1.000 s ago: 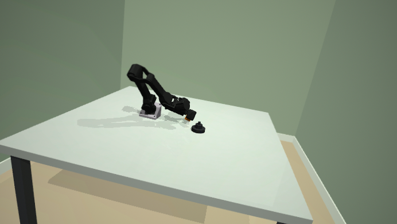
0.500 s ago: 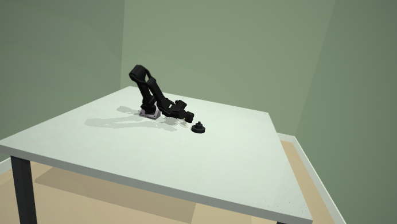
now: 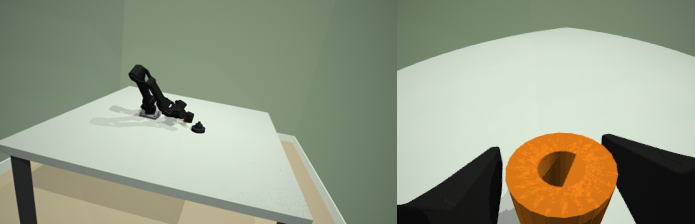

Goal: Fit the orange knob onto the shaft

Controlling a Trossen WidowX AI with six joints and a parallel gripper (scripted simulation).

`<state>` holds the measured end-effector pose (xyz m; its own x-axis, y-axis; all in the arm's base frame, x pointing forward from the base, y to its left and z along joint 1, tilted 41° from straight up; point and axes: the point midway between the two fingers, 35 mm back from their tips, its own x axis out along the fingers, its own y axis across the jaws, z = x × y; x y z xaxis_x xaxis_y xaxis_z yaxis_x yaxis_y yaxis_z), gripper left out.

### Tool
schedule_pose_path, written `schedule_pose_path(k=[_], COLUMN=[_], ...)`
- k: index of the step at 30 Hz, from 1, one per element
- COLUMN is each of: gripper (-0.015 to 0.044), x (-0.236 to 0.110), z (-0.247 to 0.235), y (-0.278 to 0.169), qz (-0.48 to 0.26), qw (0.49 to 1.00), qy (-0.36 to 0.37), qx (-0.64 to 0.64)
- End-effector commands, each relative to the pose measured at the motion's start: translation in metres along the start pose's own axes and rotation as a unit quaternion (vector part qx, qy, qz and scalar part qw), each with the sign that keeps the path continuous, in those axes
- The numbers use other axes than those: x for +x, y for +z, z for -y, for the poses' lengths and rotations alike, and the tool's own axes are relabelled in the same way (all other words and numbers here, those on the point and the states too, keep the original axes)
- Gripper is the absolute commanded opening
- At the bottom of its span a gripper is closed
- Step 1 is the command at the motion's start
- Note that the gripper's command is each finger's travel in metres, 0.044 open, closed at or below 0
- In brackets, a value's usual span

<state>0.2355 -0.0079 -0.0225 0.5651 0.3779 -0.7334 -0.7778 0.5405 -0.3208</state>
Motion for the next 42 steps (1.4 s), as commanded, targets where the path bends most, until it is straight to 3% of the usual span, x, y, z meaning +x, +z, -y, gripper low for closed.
schedule_pose_path(k=[1,14,21,30,38,42], gripper=[0.0260,0.0260,0.0440,0.0440,0.0440,0.0440], x=[0.000,0.000,0.000,0.000,-0.016,-0.019], z=[0.001,0.001,0.001,0.001,0.002,0.001], y=[0.001,0.001,0.001,0.002,0.073,0.080], qz=[0.003,0.003,0.003,0.002,0.001,0.002], qw=[1.000,1.000,1.000,1.000,1.000,1.000], qy=[-0.001,-0.001,-0.001,0.000,0.000,-0.001], qx=[-0.001,-0.001,-0.001,-0.001,0.000,0.000])
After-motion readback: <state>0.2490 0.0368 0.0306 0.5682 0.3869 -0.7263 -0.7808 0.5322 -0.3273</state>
